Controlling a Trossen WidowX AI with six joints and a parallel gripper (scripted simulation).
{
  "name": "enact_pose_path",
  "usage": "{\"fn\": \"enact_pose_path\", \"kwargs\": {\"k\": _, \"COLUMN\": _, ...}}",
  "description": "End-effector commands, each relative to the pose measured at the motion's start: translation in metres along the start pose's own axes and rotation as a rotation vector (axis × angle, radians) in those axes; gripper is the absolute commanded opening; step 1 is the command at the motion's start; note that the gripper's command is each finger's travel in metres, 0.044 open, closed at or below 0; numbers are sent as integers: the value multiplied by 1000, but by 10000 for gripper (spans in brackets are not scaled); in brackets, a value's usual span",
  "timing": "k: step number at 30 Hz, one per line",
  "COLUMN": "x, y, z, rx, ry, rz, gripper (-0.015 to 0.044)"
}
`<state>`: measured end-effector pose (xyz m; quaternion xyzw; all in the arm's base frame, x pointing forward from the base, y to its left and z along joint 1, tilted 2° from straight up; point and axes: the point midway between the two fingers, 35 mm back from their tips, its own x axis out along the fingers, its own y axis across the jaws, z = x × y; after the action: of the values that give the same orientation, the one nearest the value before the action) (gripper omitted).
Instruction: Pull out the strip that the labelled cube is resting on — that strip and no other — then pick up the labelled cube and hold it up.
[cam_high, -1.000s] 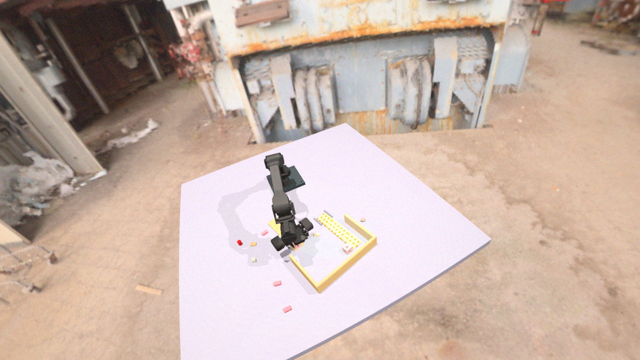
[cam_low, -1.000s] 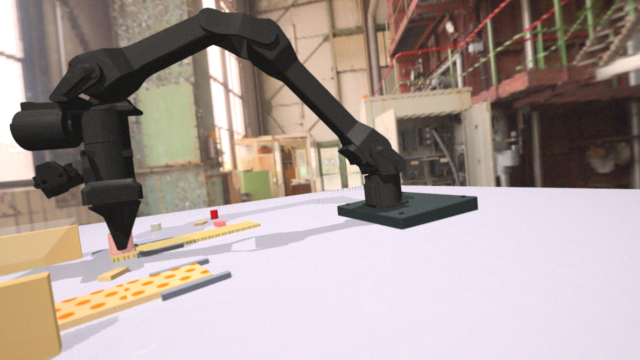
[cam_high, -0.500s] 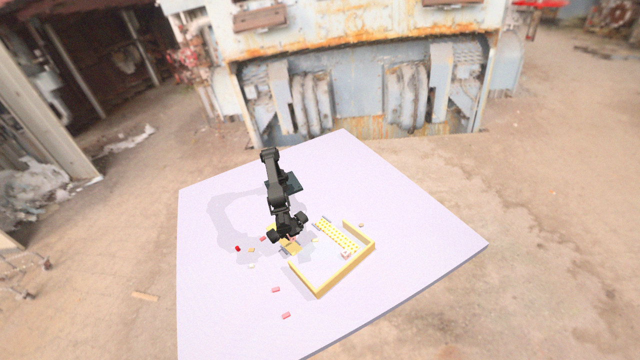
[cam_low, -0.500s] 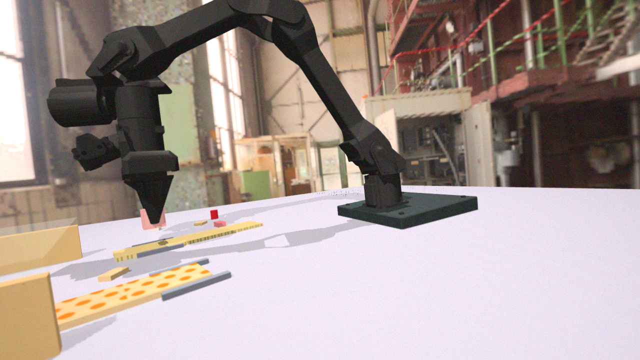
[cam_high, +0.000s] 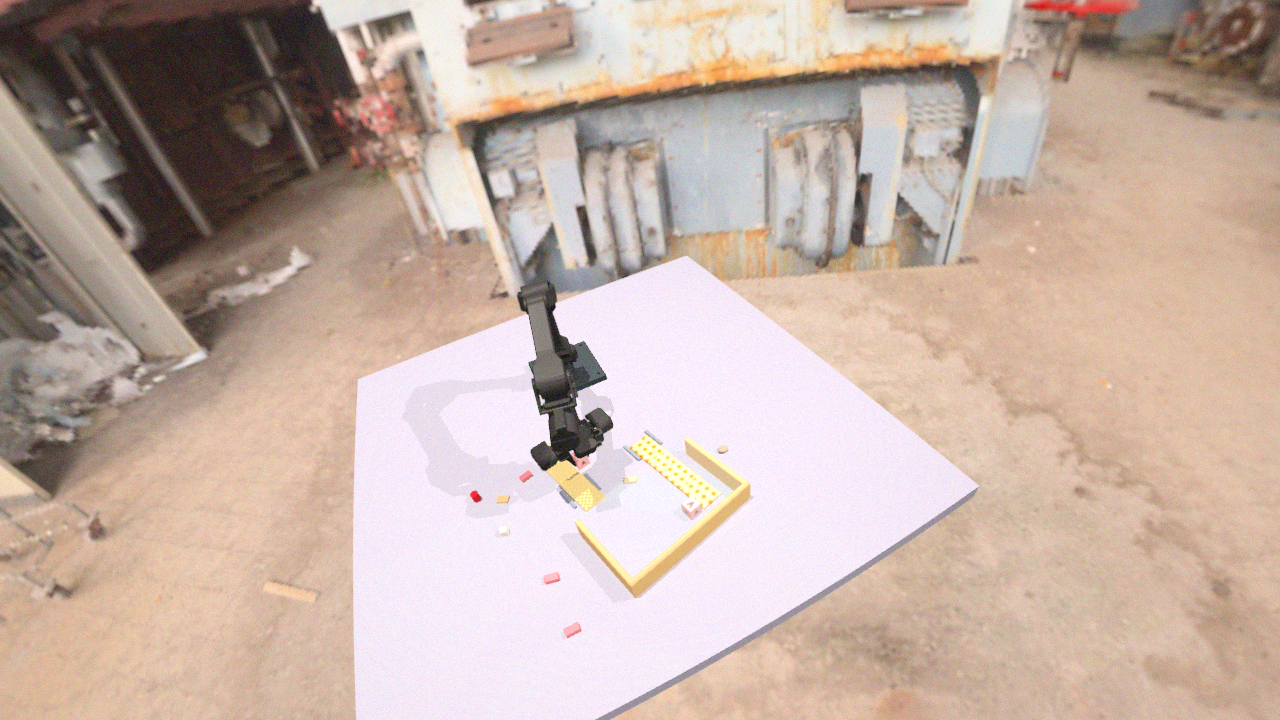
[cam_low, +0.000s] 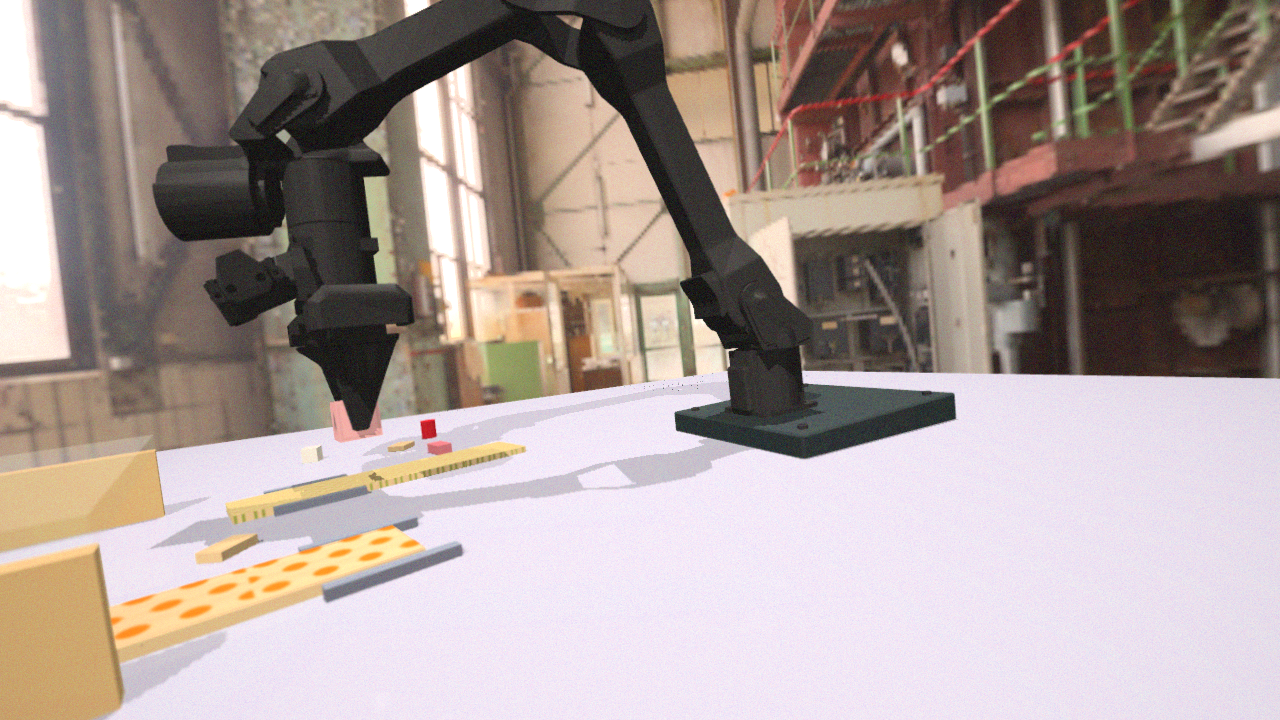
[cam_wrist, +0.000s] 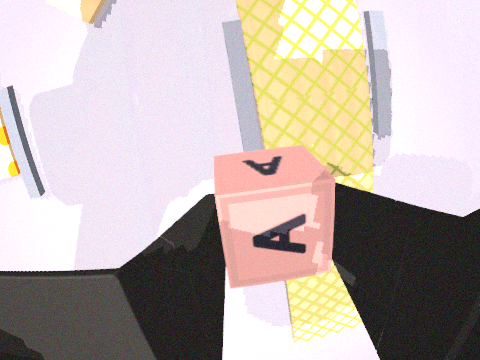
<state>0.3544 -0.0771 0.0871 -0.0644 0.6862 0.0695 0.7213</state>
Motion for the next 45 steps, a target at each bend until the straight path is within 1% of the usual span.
{"fn": "enact_pose_path", "kwargs": {"k": 1, "x": -5, "y": 5, "z": -13, "rx": 3, "ry": -13, "rz": -11, "gripper": 0}}
{"fn": "enact_pose_path", "kwargs": {"k": 15, "x": -1, "y": 23, "z": -57, "rx": 3, "ry": -9, "rz": -9, "gripper": 0}}
{"fn": "enact_pose_path", "kwargs": {"k": 18, "x": -4, "y": 24, "z": -57, "rx": 3, "ry": -9, "rz": -9, "gripper": 0}}
{"fn": "enact_pose_path", "kwargs": {"k": 25, "x": -36, "y": 24, "z": -57, "rx": 3, "ry": -9, "rz": -9, "gripper": 0}}
{"fn": "enact_pose_path", "kwargs": {"k": 45, "x": -37, "y": 24, "z": -58, "rx": 3, "ry": -9, "rz": -9, "gripper": 0}}
